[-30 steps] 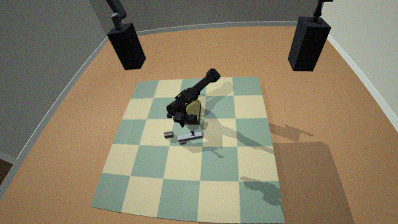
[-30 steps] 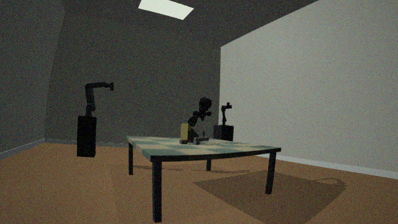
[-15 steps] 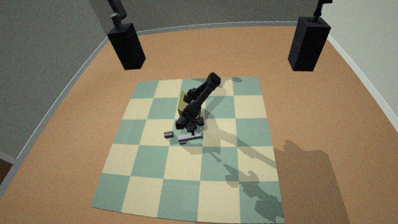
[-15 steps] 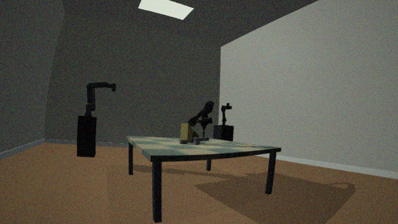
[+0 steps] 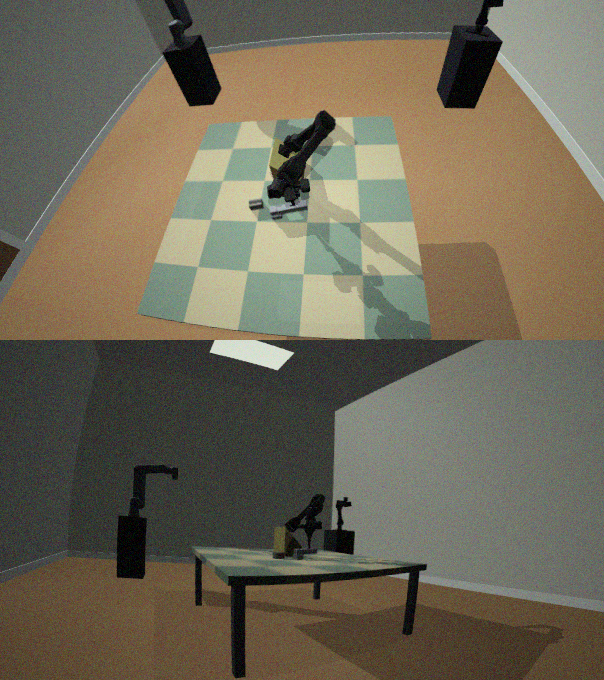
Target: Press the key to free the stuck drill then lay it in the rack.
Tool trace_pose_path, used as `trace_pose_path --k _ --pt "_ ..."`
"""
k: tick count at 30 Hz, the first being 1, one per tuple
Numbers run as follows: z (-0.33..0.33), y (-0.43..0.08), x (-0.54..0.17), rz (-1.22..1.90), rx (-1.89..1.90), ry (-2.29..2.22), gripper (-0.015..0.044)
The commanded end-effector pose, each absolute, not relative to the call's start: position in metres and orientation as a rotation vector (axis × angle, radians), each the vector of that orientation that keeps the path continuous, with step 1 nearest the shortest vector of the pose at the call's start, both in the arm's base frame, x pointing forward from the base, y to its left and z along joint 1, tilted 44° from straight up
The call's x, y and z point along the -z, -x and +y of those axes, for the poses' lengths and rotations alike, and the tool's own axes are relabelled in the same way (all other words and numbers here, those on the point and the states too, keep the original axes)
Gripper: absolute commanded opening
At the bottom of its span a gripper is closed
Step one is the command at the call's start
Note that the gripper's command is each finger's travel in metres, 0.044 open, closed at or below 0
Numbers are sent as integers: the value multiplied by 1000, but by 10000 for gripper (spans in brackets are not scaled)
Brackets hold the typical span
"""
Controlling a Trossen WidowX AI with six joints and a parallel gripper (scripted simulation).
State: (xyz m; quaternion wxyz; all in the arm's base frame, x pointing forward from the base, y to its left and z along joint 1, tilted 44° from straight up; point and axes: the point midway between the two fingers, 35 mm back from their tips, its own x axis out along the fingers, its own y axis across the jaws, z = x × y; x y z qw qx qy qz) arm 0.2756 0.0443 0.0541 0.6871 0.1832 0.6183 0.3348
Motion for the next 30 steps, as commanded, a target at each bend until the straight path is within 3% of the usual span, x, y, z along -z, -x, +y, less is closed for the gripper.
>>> trace_pose_path --k 1,30 --pt "46 -275 -52 1386 -749 -411 0" --pt "55 -274 -45 1386 -750 -411 0"
